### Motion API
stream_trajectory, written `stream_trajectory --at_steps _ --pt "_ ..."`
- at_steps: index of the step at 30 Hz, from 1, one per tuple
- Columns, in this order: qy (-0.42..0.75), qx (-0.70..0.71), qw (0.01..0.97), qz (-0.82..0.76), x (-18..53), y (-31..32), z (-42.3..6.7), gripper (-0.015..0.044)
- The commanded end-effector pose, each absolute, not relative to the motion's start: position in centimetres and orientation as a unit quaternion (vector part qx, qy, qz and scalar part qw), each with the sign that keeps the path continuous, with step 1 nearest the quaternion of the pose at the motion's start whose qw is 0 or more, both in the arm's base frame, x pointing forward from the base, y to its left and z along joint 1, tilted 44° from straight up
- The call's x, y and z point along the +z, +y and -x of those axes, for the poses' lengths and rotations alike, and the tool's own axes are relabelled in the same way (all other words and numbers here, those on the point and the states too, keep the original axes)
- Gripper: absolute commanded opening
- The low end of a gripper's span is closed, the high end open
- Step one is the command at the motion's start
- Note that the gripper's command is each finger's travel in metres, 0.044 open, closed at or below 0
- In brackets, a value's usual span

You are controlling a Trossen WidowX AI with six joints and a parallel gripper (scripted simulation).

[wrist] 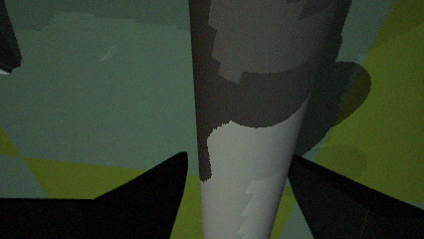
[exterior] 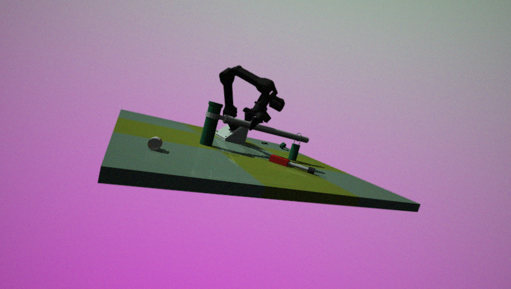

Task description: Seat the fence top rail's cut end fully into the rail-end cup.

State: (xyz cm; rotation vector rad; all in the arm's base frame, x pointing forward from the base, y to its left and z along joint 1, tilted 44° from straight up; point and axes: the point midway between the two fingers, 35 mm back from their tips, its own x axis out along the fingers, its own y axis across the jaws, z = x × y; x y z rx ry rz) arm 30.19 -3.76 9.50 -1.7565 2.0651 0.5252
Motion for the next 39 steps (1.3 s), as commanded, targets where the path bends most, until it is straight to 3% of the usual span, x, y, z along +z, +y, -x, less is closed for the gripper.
stream_trajectory --at_steps 1,4,19,39 --pt "0.729 0.190 0.192 0.629 9.5 -2.8 -30.3 0.0368" --pt "0.720 0.196 0.195 0.636 9.5 -1.3 -30.4 0.0440" --pt "0.660 0.221 0.227 0.681 11.7 4.7 -30.4 0.0440" --pt "0.659 0.222 0.228 0.682 11.7 4.8 -30.4 0.0440"
